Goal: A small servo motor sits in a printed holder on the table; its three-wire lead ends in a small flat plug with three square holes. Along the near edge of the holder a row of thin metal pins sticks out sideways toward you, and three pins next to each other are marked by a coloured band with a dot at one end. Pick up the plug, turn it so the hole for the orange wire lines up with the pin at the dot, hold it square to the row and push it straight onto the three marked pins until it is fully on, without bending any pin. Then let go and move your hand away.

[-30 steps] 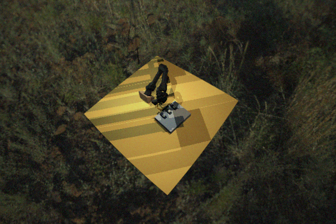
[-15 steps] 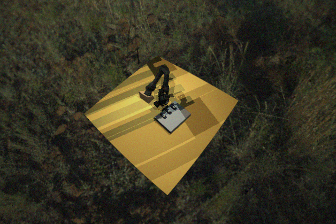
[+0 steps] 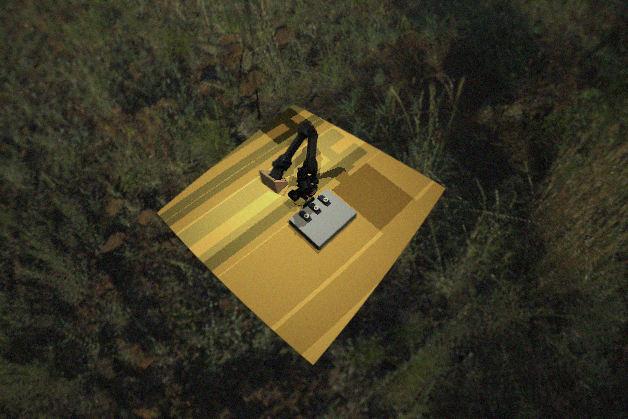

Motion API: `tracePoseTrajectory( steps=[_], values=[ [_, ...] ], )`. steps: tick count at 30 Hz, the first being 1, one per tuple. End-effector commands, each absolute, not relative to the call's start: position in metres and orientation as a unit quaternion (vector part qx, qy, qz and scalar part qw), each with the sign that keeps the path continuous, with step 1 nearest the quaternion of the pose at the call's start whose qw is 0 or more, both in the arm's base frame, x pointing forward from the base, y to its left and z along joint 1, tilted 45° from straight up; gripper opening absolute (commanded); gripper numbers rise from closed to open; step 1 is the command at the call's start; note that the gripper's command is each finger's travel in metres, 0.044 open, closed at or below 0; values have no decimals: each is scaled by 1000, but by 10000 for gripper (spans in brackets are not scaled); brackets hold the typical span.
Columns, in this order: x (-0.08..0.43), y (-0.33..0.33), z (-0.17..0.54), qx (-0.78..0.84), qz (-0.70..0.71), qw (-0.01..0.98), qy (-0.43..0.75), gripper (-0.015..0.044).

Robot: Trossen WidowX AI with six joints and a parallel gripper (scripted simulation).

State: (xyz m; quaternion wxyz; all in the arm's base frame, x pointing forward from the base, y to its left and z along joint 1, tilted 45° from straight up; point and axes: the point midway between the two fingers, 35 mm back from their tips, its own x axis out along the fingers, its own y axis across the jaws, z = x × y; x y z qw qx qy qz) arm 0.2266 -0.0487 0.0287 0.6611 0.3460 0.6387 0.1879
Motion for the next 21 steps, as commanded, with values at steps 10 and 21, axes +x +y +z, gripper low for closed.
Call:
tracePoseTrajectory(
  steps=[10, 21],
  values=[
    [236, -51, 28, 349, 188, 661, 637, 0],
    [242, -52, 27, 349, 188, 661, 637, 26]
  ],
)
